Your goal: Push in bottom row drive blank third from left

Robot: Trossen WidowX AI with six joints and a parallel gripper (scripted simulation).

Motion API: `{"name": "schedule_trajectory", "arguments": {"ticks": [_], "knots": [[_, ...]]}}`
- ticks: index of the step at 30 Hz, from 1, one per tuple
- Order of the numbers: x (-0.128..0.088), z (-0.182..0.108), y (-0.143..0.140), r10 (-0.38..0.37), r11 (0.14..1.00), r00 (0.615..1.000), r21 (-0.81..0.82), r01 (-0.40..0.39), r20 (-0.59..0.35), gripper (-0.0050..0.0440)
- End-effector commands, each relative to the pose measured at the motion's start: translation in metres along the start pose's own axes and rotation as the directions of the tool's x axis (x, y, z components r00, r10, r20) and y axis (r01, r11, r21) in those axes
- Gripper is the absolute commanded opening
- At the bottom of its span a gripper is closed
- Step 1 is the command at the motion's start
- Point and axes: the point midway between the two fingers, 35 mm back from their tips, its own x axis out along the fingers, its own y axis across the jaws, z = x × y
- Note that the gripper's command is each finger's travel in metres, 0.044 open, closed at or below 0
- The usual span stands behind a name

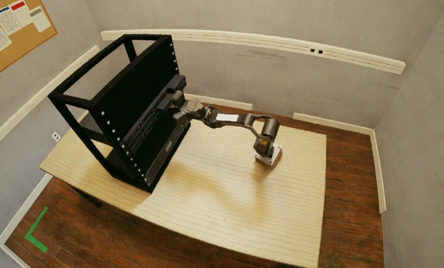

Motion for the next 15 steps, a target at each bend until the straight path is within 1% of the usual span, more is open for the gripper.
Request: {"name": "schedule_trajectory", "arguments": {"ticks": [1,6,15], "knots": [[0.0058,0.0032,-0.0060,-0.014,1.000,1.000,-0.004,0.014,0.005,-0.0050],[0.0106,0.0032,-0.0061,-0.014,1.000,1.000,-0.004,0.014,0.005,-0.0050],[0.0107,0.0032,-0.0061,-0.014,1.000,1.000,-0.004,0.014,0.005,-0.0050]]}}
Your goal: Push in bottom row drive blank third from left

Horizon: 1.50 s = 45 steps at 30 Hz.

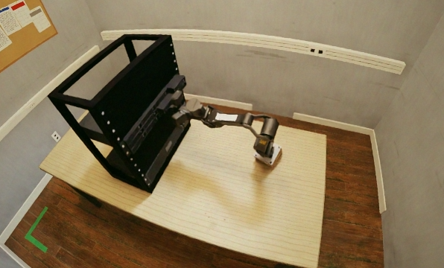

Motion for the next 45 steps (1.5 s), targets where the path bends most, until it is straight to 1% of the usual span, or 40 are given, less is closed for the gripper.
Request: {"name": "schedule_trajectory", "arguments": {"ticks": [1,13,18,27,29,32,35,45], "knots": [[0.007,0.003,-0.006,-0.014,1.000,1.000,-0.004,0.014,0.005,-0.0050],[0.004,0.003,-0.006,-0.014,1.000,1.000,-0.004,0.014,0.005,-0.0050],[-0.012,0.003,-0.006,-0.014,1.000,1.000,-0.004,0.014,0.005,-0.0050],[-0.056,0.003,-0.005,-0.014,1.000,1.000,-0.004,0.014,0.005,-0.0050],[-0.056,0.003,-0.005,-0.014,1.000,1.000,-0.004,0.014,0.005,-0.0050],[-0.067,0.003,-0.005,-0.014,1.000,1.000,-0.004,0.014,0.005,-0.0050],[-0.072,0.003,-0.005,-0.014,1.000,1.000,-0.004,0.014,0.005,-0.0050],[-0.074,0.003,-0.005,-0.014,1.000,1.000,-0.004,0.014,0.005,-0.0050]]}}
